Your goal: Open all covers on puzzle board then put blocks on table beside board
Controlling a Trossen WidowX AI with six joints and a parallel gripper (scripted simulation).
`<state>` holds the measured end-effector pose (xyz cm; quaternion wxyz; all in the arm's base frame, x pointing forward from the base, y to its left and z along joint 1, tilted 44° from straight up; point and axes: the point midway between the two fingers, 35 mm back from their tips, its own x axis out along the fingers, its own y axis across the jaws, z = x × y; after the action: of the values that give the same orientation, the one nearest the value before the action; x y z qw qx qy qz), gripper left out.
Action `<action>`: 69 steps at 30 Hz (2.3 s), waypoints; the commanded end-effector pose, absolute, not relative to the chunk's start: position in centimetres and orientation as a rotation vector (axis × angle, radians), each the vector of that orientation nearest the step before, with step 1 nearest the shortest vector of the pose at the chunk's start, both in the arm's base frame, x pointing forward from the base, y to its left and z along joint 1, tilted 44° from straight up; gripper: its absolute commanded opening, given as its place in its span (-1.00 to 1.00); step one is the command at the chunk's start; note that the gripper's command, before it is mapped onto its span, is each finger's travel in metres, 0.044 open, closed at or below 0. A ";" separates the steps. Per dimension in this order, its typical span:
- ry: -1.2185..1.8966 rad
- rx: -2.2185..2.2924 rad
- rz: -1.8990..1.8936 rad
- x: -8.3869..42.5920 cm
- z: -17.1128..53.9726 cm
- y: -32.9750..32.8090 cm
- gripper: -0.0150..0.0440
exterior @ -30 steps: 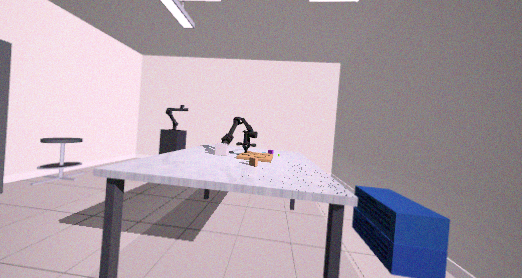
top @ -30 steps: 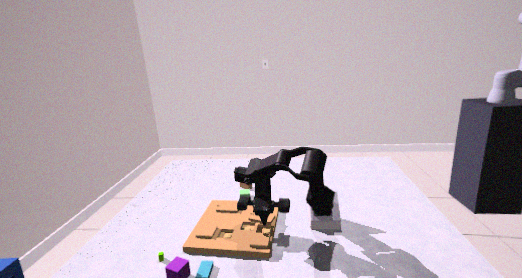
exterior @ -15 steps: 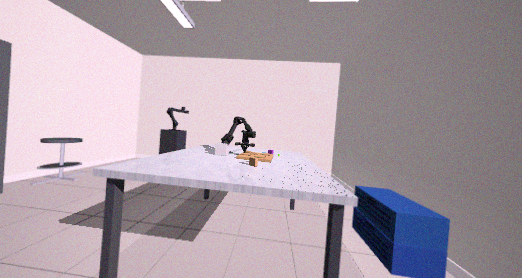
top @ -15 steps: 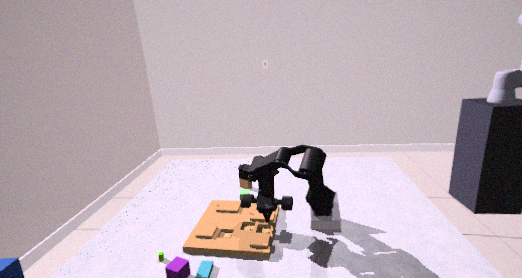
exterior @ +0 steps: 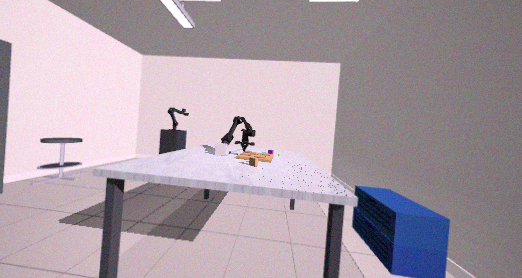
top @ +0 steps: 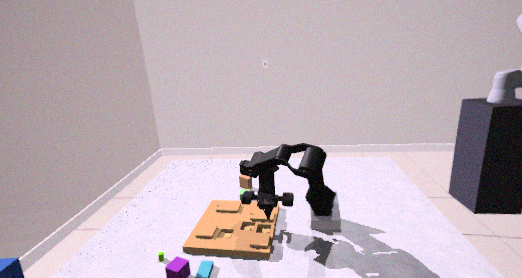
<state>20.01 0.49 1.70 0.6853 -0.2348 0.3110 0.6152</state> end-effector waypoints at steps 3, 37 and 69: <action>0.700 -0.533 1.381 20.0 2.3 -0.2 -0.49; 1.028 -0.097 1.121 25.2 2.6 -5.7 -0.49; 1.483 0.708 0.488 33.1 -3.6 -12.6 -0.49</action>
<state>33.15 -12.53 -3.25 0.6609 0.3066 0.6485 0.2204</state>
